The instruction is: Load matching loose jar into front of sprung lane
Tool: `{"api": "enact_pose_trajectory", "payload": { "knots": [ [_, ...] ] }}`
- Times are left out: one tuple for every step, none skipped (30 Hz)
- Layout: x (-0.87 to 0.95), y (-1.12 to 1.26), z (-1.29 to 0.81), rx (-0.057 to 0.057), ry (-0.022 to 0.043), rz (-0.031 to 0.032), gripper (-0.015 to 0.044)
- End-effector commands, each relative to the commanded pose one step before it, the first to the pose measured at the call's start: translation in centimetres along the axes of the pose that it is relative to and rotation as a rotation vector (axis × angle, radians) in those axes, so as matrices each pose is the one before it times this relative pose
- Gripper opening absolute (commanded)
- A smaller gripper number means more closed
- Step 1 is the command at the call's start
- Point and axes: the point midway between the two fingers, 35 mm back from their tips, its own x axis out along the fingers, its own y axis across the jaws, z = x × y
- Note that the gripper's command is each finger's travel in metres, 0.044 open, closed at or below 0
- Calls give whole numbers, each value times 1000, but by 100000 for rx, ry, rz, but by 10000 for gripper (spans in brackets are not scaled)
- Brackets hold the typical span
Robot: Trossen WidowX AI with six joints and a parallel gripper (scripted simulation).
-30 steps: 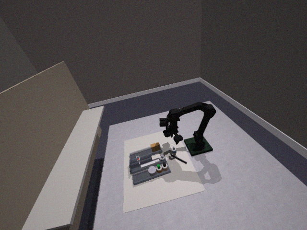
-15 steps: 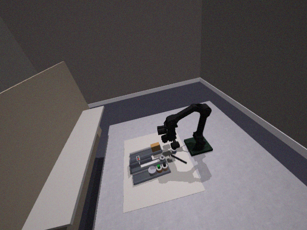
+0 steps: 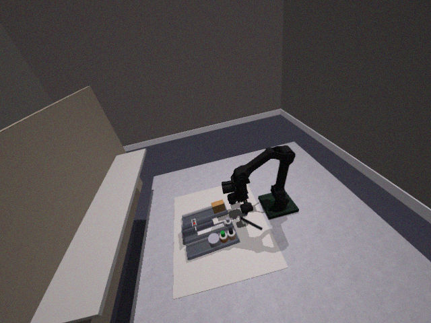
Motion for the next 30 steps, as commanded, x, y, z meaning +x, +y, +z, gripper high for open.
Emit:
{"api": "enact_pose_trajectory", "payload": {
  "knots": [
    [711, -47, -57, -414, 380, -298, 440],
    [165, 0, 6, 0, 0, -1, 440],
    [165, 0, 4, 0, 0, -1, 440],
    [165, 0, 3, 0, 0, -1, 440],
    [164, 0, 2, 0, 1, -1, 440],
    [164, 0, 1, 0, 1, -1, 440],
    [164, 0, -1, 0, 1, -1, 440],
    [164, 0, -2, 0, 1, -1, 440],
    [164, 0, -3, 0, 1, -1, 440],
    [163, 0, -4, 0, 1, -1, 440],
    [163, 0, -6, 0, 1, -1, 440],
    [163, 0, -7, 0, 1, -1, 440],
    [162, 1, -8, 0, 1, -1, 440],
    [162, 1, -9, 0, 2, -1, 440],
    [131, 1, -8, 0, 1, 0, 440],
    [79, 0, -5, 0, 1, 0, 440],
    [26, 0, -2, 0, 0, 0, 440],
    [0, 0, 0, 0, 0, 0, 414],
    [0, 0, 0, 0, 0, 0, 388],
    [0, 0, 0, 0, 0, 0, 361],
    [0, 0, 0, 0, 0, 0, 335],
    [0, 0, 0, 0, 0, 0, 309],
    [0, 0, 0, 0, 0, 0, 282],
    [0, 0, 0, 0, 0, 0, 256],
    [0, 0, 0, 0, 0, 0, 230],
    [0, 0, 0, 0, 0, 0, 204],
    [0, 0, 0, 0, 0, 0, 177],
    [0, 0, 0, 0, 0, 0, 171],
    [0, 0, 0, 0, 0, 0, 164],
    [0, 0, 0, 0, 0, 0, 157]
  ]
}}
